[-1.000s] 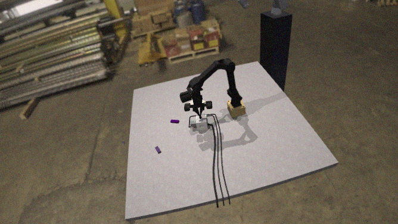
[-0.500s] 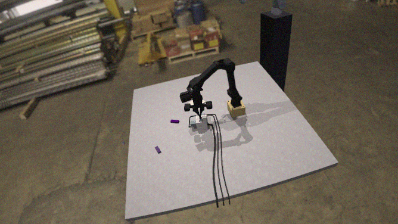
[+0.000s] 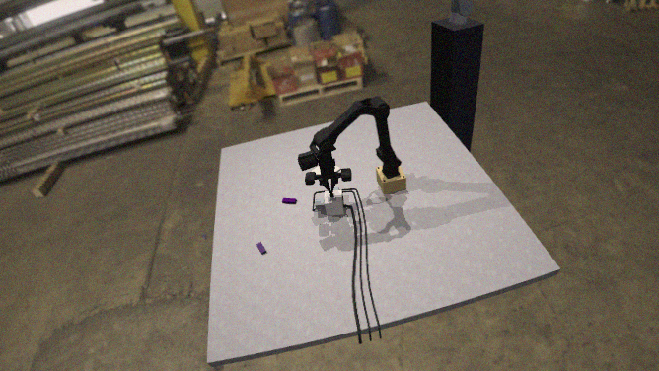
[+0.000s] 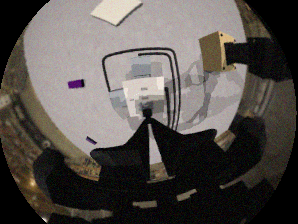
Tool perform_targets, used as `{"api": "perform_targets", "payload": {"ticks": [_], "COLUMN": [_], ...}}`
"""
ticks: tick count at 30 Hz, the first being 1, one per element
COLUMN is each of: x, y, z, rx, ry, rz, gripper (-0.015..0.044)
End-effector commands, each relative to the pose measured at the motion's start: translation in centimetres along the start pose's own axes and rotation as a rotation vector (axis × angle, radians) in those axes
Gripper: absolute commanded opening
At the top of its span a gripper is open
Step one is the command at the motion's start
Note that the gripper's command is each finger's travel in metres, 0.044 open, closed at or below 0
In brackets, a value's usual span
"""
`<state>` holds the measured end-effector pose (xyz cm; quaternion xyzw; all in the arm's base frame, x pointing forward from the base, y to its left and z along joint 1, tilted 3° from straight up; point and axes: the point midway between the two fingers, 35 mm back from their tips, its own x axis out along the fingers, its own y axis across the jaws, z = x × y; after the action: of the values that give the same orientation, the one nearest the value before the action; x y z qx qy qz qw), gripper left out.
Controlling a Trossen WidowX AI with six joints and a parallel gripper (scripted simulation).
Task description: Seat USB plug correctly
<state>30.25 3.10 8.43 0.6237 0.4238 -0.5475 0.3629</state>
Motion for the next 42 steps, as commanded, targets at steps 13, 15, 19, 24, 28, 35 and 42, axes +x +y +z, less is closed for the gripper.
{"api": "perform_targets", "payload": {"ticks": [13, 15, 19, 24, 28, 35, 42], "x": [0.24, 0.26, 0.31, 0.37, 0.42, 0.5, 0.59], "y": [-0.05, -0.05, -0.05, -0.05, -0.05, -0.05, -0.05], "z": [-0.04, -0.04, -0.04, -0.03, -0.03, -0.02, -0.01], "rx": [0.005, 0.005, 0.005, 0.005, 0.005, 0.005, 0.005], "ry": [0.006, 0.006, 0.006, 0.006, 0.006, 0.006, 0.006], "rz": [-0.002, -0.002, -0.002, -0.002, -0.002, -0.002, -0.002], "gripper": [0.0, 0.0, 0.0, 0.0, 0.0, 0.0, 0.0]}}
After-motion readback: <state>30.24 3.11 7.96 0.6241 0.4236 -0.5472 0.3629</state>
